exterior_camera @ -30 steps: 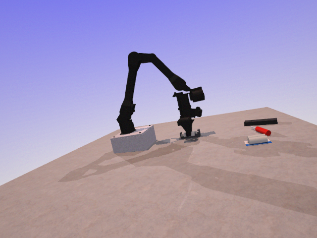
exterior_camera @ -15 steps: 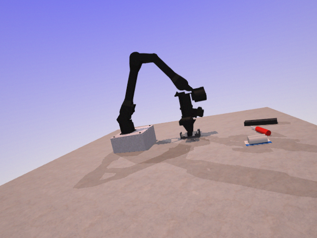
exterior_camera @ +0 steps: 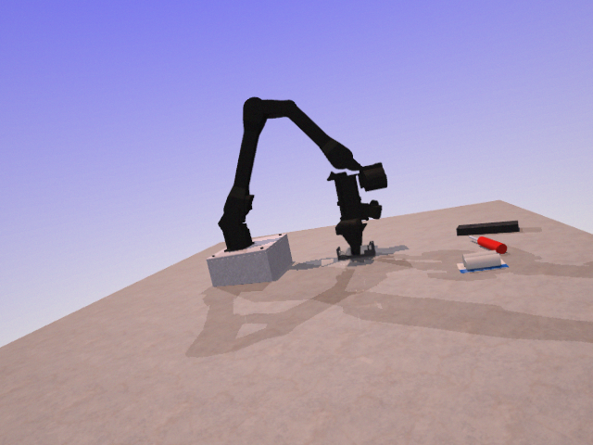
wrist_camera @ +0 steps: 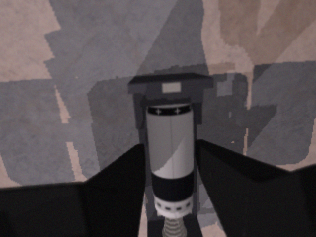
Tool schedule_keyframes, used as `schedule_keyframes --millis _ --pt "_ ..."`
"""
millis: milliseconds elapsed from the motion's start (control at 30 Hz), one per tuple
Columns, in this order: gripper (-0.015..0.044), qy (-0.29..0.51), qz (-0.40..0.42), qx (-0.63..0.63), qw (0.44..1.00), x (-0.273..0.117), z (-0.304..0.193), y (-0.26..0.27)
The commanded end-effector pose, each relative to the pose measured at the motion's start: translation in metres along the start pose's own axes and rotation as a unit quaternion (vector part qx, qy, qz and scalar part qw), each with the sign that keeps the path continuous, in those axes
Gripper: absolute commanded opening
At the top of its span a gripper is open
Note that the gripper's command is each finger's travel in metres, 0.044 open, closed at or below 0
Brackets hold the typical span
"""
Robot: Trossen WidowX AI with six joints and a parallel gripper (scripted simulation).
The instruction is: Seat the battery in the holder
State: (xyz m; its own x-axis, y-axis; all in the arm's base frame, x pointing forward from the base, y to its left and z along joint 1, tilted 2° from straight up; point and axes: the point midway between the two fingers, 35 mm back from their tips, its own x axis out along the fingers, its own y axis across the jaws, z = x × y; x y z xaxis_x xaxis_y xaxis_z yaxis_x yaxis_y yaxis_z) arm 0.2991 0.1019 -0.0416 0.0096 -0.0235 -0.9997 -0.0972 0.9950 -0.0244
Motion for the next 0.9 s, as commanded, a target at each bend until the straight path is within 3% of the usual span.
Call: schedule_keyframes --millis 0,433,767,867 --pt "0.0174 -0.002 0.000 -0.001 1.000 -0.001 0.002 0.000" --pt "0.0174 0.000 0.000 0.000 1.000 -0.015 0.000 0.000" --pt "0.0436 0.000 0.000 0.000 1.000 -0.089 -0.001 -0.001" --pt "0.0440 0.000 0.000 0.000 1.000 -0.089 -0.002 -0.002"
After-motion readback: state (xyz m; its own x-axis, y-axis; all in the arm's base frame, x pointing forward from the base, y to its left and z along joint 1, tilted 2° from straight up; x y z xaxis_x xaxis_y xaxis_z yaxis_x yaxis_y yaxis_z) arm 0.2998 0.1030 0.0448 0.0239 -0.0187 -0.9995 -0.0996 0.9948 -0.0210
